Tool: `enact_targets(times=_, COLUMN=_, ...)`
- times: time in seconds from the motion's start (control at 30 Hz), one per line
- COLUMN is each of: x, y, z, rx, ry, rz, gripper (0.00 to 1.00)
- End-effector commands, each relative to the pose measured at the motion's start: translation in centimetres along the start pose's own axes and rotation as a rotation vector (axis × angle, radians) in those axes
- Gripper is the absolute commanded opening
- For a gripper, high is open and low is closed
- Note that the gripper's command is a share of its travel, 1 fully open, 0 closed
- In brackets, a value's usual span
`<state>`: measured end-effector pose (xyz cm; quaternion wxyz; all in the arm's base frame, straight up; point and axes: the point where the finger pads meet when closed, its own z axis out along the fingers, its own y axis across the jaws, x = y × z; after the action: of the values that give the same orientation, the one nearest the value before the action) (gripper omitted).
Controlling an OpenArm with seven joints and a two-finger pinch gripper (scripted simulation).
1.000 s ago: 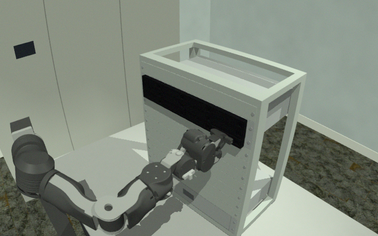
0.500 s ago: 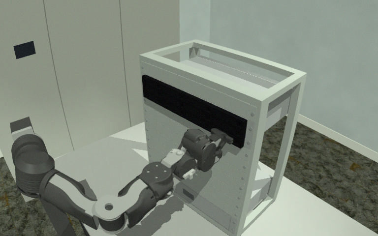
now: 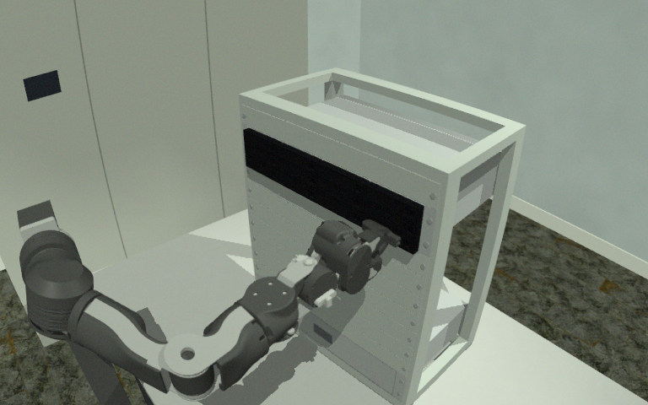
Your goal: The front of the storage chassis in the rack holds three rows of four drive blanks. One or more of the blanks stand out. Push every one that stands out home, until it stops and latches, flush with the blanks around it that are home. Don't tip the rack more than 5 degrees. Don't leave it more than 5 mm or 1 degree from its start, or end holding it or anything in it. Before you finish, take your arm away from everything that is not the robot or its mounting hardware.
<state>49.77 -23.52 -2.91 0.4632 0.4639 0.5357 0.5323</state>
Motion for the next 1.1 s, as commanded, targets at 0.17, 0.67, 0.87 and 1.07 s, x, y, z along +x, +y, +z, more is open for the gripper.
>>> enact_targets(times=0.17, x=0.6, y=0.1, z=-0.2, rx=0.002, ry=0.013, rz=-0.002, gripper=0.0)
enact_targets(times=0.67, x=0.4, y=0.2, z=-5.7, rx=0.0, ry=0.006, rz=-0.002, gripper=0.0)
enact_targets(times=0.87, x=0.5, y=0.2, z=-7.7, rx=0.0, ry=0.013, rz=-0.002, gripper=0.0)
enact_targets(times=1.07, x=0.5, y=0.2, z=-9.9, rx=0.0, ry=0.012, rz=-0.003, gripper=0.0)
